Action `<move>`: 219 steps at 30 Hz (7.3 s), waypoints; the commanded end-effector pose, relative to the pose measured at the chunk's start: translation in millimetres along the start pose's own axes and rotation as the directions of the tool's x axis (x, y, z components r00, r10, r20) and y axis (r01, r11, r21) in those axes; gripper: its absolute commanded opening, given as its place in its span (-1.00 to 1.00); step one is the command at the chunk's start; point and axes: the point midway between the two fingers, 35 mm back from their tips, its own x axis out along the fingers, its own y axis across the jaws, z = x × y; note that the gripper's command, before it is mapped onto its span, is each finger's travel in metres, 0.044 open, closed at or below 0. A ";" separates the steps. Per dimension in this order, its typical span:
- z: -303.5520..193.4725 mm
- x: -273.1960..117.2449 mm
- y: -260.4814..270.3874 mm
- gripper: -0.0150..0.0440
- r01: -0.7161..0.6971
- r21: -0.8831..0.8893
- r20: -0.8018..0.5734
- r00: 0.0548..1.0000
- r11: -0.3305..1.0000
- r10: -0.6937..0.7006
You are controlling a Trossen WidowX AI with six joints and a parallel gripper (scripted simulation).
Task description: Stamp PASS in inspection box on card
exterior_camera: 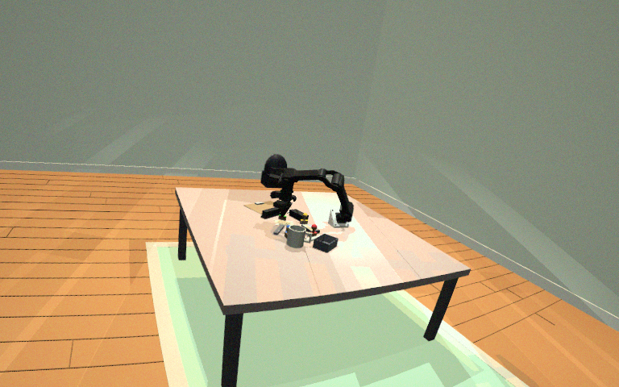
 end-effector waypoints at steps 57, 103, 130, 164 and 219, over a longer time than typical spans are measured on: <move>-3.5 22.5 1.0 -0.49 -0.004 0.003 -0.004 1.000 1.000 0.004; -3.6 24.5 1.1 -0.49 -0.004 0.003 -0.004 1.000 1.000 0.004; -3.6 24.8 1.1 -0.49 -0.004 0.003 -0.004 1.000 1.000 0.004; -1.6 -1.7 0.5 -0.49 -0.002 0.003 -0.003 1.000 1.000 0.002; 31.2 -33.0 -108.8 -0.49 0.003 0.002 0.002 1.000 1.000 -0.003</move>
